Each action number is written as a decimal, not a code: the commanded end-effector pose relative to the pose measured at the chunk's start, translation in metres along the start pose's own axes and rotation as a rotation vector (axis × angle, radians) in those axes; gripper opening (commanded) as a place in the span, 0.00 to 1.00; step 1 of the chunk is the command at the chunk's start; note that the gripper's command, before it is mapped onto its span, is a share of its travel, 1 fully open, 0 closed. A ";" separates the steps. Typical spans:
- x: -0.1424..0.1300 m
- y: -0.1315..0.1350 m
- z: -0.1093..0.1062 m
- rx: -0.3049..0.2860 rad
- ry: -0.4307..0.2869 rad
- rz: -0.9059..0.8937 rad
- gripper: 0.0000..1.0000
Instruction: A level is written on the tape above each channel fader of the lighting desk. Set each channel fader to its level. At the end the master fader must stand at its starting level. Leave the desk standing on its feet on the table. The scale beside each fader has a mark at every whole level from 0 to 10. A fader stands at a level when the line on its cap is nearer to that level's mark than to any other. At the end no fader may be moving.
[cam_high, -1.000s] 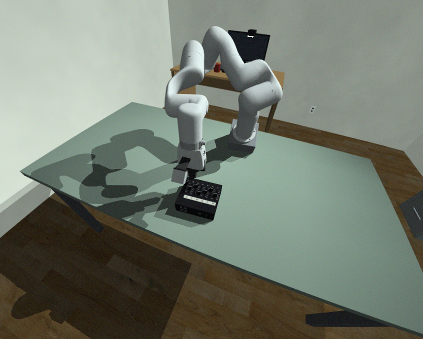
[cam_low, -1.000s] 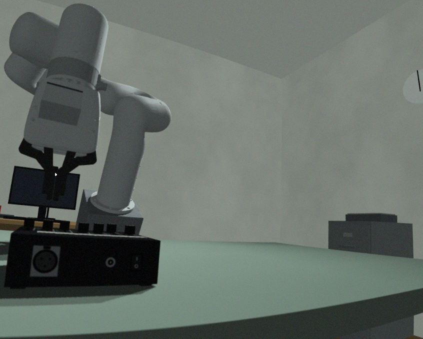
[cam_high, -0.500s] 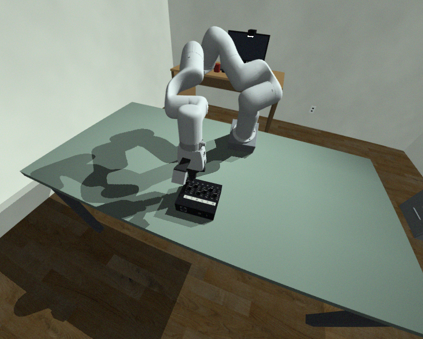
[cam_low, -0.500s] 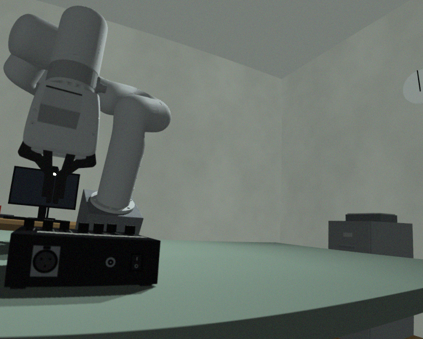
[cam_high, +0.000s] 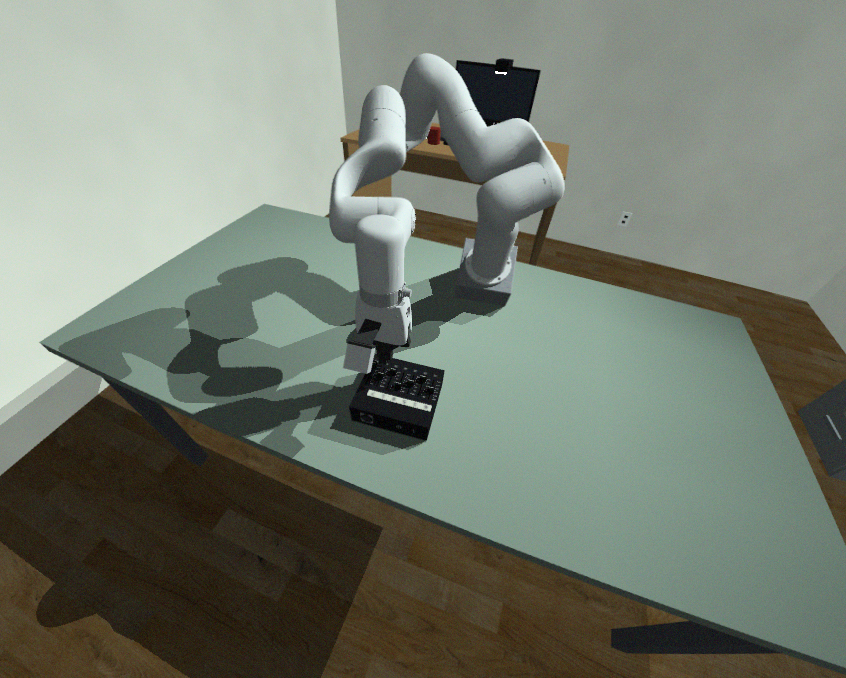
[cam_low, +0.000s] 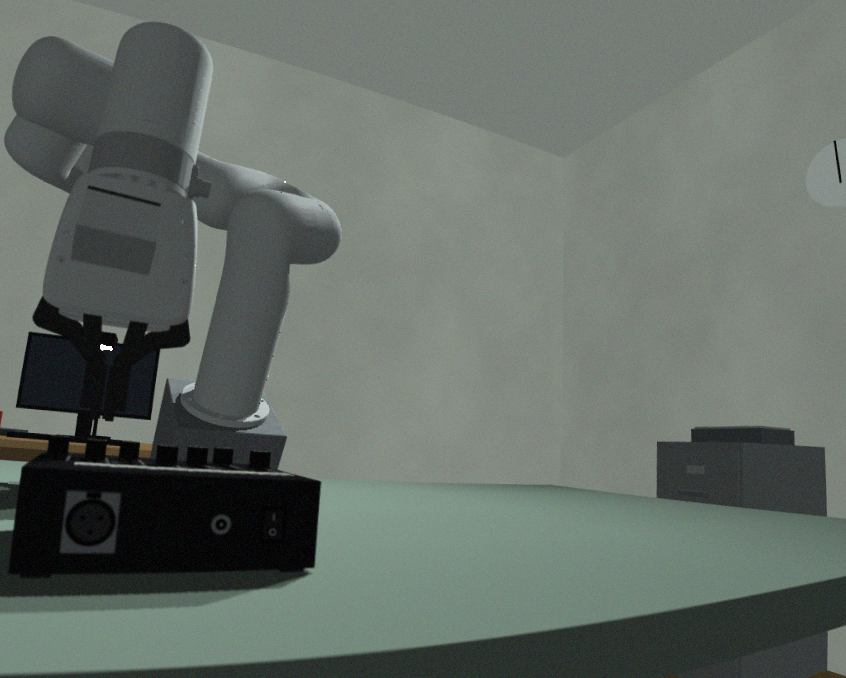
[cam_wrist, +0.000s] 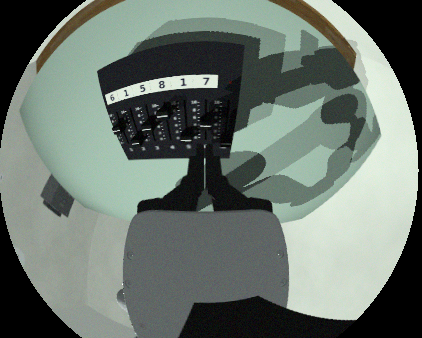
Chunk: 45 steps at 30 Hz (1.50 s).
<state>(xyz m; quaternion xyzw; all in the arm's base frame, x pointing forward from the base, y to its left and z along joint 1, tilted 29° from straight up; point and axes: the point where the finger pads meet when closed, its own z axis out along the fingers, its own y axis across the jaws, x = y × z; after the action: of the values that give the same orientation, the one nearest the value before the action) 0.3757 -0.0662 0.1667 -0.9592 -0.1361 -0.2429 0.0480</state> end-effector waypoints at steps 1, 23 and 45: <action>0.001 0.001 0.000 -0.002 0.002 0.000 0.00; 0.001 0.001 0.008 -0.002 0.002 0.000 0.00; 0.001 0.001 0.008 -0.002 0.002 0.000 0.00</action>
<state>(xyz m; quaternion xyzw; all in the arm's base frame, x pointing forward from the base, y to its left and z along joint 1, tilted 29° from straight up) 0.3798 -0.0652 0.1586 -0.9592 -0.1360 -0.2431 0.0479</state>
